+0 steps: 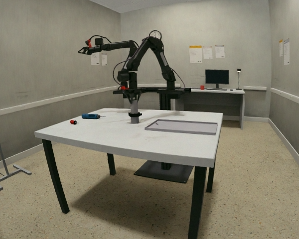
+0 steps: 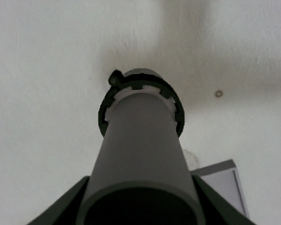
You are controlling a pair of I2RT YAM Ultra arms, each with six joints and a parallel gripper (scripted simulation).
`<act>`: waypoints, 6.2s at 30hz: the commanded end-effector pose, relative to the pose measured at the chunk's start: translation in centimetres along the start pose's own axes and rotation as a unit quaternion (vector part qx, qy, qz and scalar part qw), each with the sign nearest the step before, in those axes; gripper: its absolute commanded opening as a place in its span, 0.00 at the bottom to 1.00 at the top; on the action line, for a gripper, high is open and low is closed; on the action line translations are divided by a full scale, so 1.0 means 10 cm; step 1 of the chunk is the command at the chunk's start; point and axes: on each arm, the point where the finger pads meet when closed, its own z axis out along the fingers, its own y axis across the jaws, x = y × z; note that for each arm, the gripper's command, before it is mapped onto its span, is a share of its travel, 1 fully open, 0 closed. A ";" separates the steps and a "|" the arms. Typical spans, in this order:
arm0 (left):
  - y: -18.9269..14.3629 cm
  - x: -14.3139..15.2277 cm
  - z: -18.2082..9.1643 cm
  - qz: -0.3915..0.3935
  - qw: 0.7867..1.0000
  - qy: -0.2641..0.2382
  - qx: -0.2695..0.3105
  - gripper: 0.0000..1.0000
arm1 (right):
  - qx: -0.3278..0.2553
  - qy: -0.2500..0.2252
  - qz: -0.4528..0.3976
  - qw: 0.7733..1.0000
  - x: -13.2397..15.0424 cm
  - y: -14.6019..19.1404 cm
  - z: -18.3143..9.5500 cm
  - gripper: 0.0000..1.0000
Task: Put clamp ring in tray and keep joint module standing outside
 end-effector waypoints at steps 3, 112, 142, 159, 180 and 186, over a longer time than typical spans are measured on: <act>0.00 -0.01 -0.04 -0.039 0.999 -0.004 0.002 0.48 | -0.001 -0.012 0.000 1.000 -0.09 0.01 -0.02 1.00; 0.01 -0.01 -0.04 -0.575 0.818 -0.004 0.001 0.48 | -0.001 -0.012 0.000 1.000 -0.09 0.01 -0.02 1.00; 0.00 -0.01 -0.04 -0.656 0.754 -0.003 0.003 0.48 | -0.001 -0.012 0.000 1.000 -0.09 0.01 -0.02 1.00; -0.11 -0.09 -0.05 -0.653 0.758 -0.005 0.002 0.48 | -0.001 -0.012 0.000 1.000 -0.09 0.01 -0.02 1.00; -0.31 -0.18 -0.05 -0.649 0.761 -0.001 0.006 0.48 | -0.001 -0.012 0.000 1.000 -0.09 0.01 -0.02 1.00; -0.33 -0.20 -0.05 -0.649 0.761 -0.001 0.006 0.48 | -0.001 -0.012 0.000 1.000 -0.09 0.01 -0.02 1.00</act>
